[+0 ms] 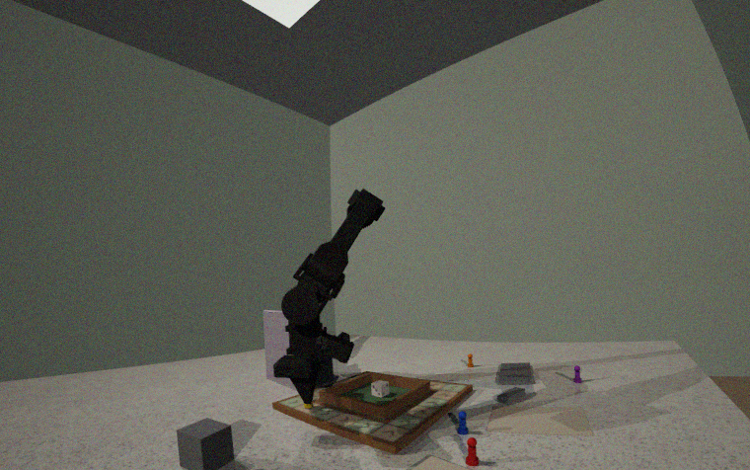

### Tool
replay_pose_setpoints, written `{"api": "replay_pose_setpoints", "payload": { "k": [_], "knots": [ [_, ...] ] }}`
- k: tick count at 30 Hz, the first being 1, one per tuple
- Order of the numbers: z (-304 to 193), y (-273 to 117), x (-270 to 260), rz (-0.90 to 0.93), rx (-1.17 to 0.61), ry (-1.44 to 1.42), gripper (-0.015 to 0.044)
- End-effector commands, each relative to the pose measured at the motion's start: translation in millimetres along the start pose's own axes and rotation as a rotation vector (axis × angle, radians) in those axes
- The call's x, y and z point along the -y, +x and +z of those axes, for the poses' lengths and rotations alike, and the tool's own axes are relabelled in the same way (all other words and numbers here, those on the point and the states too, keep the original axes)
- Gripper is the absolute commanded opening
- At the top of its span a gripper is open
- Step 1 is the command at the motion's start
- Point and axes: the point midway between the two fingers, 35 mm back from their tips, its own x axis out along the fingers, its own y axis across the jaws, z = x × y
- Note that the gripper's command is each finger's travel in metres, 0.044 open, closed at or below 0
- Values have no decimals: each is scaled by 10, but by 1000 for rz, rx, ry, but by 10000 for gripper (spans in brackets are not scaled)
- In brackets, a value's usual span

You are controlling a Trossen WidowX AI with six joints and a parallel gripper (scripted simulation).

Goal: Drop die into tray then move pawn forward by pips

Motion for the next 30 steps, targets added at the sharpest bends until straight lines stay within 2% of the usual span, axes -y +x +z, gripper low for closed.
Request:
{"api": "replay_pose_setpoints", "payload": {
  "k": [1, 8, 12, 15, 19, 30],
  "knots": [
    [1, -10, 5, -2, 1, -1, 79],
    [2, -37, 8, -2, 1, 0, 263],
    [-3, -483, 16, 0, 4, 5, 368],
    [-4, -512, 14, 0, 4, 5, 440],
    [25, -567, -31, 1, 4, 39, 440],
    [366, -1272, -972, 6, 2, 613, 440]
  ]
}}
